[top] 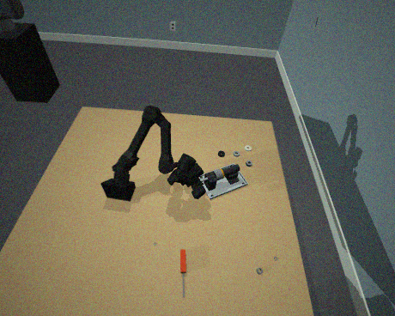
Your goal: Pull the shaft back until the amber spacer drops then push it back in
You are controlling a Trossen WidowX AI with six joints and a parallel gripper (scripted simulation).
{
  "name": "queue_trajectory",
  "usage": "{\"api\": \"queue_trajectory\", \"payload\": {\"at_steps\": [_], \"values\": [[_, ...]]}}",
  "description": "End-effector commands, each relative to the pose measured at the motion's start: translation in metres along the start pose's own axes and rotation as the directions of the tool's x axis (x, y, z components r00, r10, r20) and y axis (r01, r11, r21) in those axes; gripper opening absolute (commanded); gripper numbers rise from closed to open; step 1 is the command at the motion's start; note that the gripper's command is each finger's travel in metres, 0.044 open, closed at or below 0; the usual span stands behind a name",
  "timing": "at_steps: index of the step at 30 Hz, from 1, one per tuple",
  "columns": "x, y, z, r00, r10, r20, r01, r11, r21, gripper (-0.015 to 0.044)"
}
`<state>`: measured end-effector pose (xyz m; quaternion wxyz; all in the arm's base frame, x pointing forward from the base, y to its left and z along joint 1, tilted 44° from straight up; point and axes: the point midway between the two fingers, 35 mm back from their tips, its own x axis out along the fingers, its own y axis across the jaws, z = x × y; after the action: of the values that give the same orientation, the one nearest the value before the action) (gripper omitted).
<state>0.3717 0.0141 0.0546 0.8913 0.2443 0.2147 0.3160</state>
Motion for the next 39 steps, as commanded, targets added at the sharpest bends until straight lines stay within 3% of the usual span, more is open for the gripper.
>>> {"api": "queue_trajectory", "payload": {"at_steps": [1,39], "values": [[-0.0009,0.0004,-0.0006,1.000,0.002,0.000,-0.002,1.000,-0.003,0.0000],[-0.0042,0.0003,-0.0040,1.000,0.002,-0.001,-0.002,1.000,-0.003,0.0000]]}}
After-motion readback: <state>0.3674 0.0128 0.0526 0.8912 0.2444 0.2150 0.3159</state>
